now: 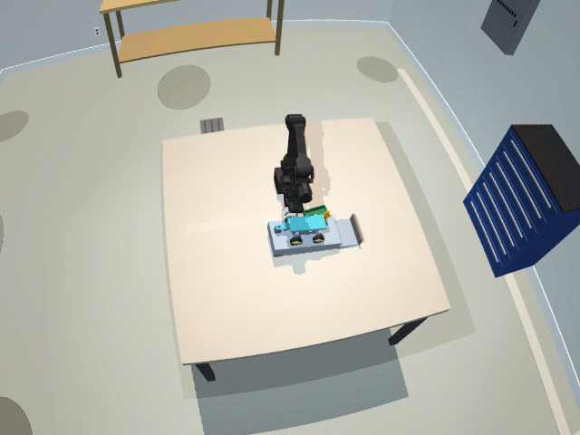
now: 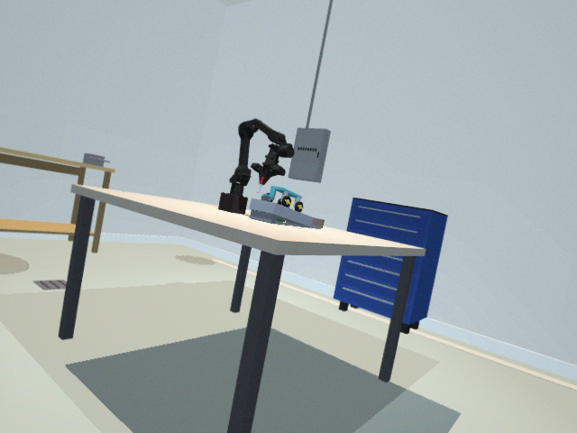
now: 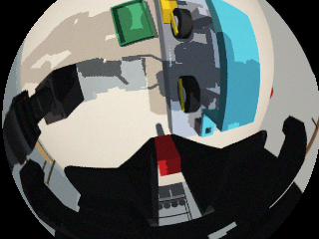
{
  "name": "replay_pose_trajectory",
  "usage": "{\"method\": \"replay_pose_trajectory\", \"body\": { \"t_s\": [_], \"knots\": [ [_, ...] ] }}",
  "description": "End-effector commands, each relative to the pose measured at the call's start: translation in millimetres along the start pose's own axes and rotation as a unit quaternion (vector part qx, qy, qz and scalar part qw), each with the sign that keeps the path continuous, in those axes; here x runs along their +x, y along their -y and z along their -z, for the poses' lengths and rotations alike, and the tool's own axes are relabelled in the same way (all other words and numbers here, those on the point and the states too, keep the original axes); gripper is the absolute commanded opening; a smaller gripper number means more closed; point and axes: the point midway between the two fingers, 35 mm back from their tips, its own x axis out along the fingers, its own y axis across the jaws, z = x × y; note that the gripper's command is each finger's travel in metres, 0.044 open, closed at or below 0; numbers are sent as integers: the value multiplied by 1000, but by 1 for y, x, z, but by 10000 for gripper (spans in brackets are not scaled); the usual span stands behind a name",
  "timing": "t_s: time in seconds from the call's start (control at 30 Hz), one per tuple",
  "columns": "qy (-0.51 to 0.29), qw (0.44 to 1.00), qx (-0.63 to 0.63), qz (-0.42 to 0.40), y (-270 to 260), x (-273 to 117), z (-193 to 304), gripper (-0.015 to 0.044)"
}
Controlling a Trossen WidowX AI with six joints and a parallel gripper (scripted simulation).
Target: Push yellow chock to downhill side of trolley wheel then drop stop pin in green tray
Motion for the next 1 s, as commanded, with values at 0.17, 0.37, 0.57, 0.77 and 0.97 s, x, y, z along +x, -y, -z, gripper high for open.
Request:
{"method": "replay_pose_trajectory", "body": {
  "t_s": [0.17,0.37,0.57,0.77,0.97],
  "knots": [
    [-1,1000,1,-2,0,-3,-31,0],
    [0,1000,1,-2,0,-6,-52,0],
    [0,1000,1,-2,0,-8,-74,0],
    [1,1000,1,-2,-1,-10,-97,0],
    [2,1000,1,-2,-2,-13,-120,0]
  ]
}}
